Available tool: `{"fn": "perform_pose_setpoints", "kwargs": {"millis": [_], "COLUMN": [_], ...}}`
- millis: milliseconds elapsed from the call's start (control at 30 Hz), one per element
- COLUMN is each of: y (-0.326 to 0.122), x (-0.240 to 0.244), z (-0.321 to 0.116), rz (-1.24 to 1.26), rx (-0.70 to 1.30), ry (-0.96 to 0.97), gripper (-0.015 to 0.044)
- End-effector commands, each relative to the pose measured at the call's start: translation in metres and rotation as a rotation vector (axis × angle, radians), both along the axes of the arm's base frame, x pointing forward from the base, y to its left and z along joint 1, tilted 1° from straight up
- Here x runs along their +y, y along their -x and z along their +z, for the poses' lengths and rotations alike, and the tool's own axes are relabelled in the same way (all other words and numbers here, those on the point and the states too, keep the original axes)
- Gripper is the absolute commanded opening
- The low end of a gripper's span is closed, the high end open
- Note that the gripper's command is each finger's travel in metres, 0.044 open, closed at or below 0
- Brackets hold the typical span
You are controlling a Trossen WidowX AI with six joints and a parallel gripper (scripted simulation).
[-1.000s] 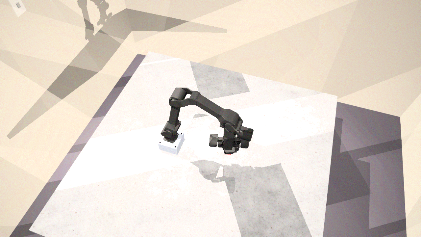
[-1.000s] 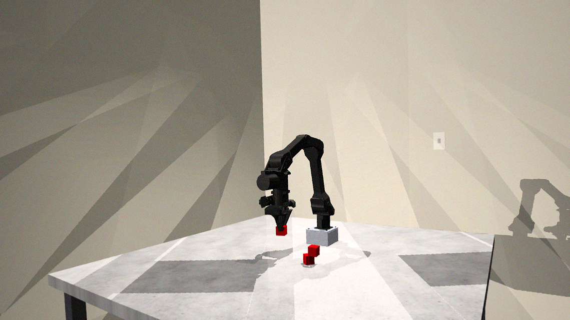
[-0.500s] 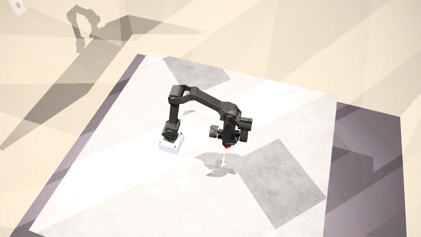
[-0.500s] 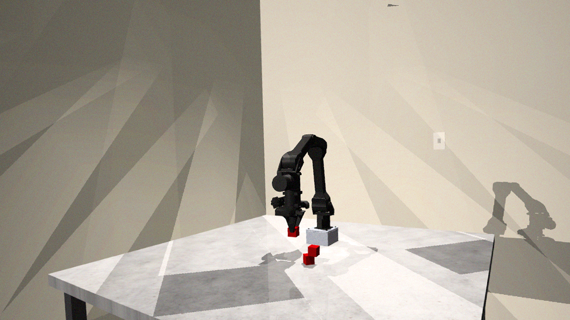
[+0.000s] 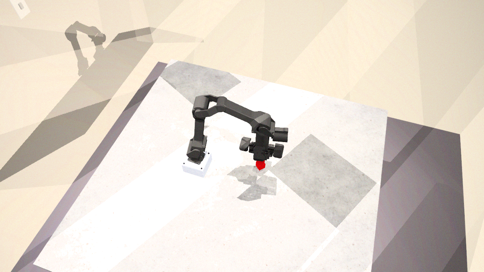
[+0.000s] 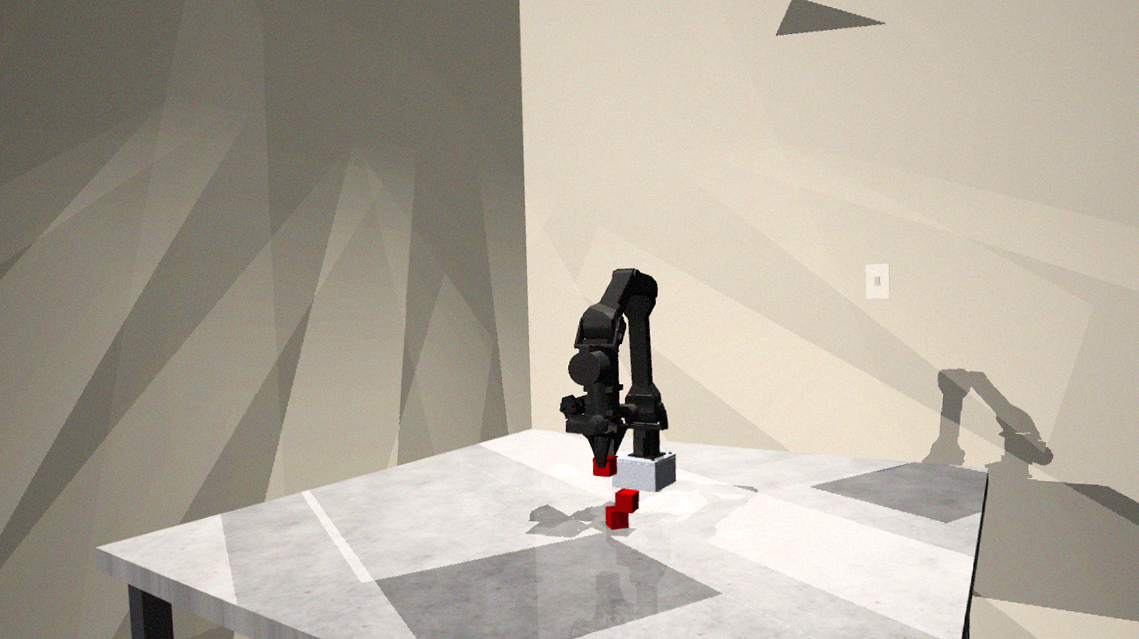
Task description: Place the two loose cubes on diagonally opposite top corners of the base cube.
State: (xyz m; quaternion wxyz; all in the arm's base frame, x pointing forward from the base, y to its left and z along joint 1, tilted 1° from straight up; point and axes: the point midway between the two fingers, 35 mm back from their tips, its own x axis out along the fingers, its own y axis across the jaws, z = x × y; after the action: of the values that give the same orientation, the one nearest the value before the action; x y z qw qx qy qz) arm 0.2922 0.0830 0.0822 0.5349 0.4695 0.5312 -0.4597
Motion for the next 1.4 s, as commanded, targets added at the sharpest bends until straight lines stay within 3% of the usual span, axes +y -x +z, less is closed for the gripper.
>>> {"fn": "perform_pose_setpoints", "kwargs": {"millis": [0, 1367], "y": [0.002, 0.001], "x": [0.001, 0.002], "z": [-0.011, -0.057], "rz": [-0.008, -0.014], "rx": [0.003, 0.005], "ry": [0.003, -0.002], "gripper": [0.0105, 0.0105]}}
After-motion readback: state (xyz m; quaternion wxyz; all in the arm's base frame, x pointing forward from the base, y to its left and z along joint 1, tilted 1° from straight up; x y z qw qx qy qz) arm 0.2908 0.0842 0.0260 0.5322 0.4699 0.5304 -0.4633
